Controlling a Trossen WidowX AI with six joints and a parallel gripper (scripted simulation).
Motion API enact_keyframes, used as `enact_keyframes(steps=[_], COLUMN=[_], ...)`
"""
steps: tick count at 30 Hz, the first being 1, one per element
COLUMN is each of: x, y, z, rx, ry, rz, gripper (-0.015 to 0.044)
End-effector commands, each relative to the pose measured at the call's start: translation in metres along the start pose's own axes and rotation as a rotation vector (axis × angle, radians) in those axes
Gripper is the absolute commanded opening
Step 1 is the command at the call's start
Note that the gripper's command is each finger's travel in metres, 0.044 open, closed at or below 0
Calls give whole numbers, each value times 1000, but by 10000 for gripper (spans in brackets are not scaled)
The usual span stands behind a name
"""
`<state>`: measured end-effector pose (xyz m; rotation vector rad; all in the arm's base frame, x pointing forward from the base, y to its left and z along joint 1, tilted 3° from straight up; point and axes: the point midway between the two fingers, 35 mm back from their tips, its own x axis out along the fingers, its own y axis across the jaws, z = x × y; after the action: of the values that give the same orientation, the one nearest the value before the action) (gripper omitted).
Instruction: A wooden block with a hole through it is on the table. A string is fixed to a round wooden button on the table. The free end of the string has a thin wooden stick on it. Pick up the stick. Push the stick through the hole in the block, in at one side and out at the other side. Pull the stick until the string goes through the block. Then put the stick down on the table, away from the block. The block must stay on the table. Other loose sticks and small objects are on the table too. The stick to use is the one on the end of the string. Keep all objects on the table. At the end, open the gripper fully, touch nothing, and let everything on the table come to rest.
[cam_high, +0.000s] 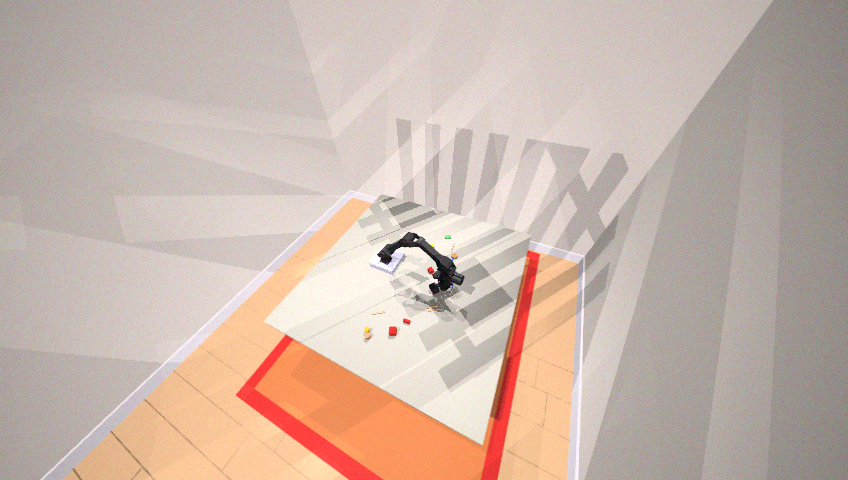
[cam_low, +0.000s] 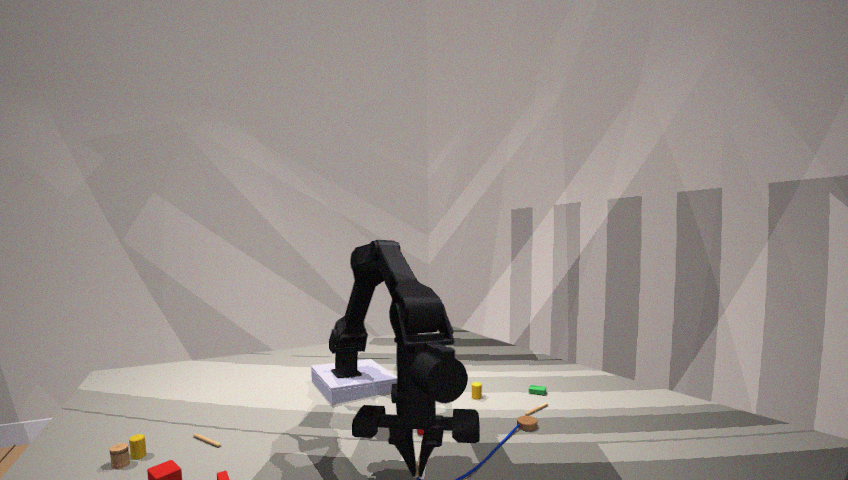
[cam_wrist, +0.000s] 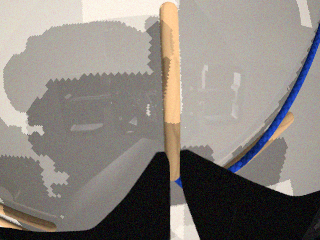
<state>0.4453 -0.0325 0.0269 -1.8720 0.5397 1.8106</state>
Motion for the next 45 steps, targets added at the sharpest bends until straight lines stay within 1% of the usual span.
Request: enact_keyframes(steps=[1, 9, 45], x=[2, 3, 2], y=[4, 4, 2], z=[3, 7, 53], rx=[-6, -6, -6], ry=[0, 6, 1], rz=[1, 1, 1], gripper=[0, 0, 0])
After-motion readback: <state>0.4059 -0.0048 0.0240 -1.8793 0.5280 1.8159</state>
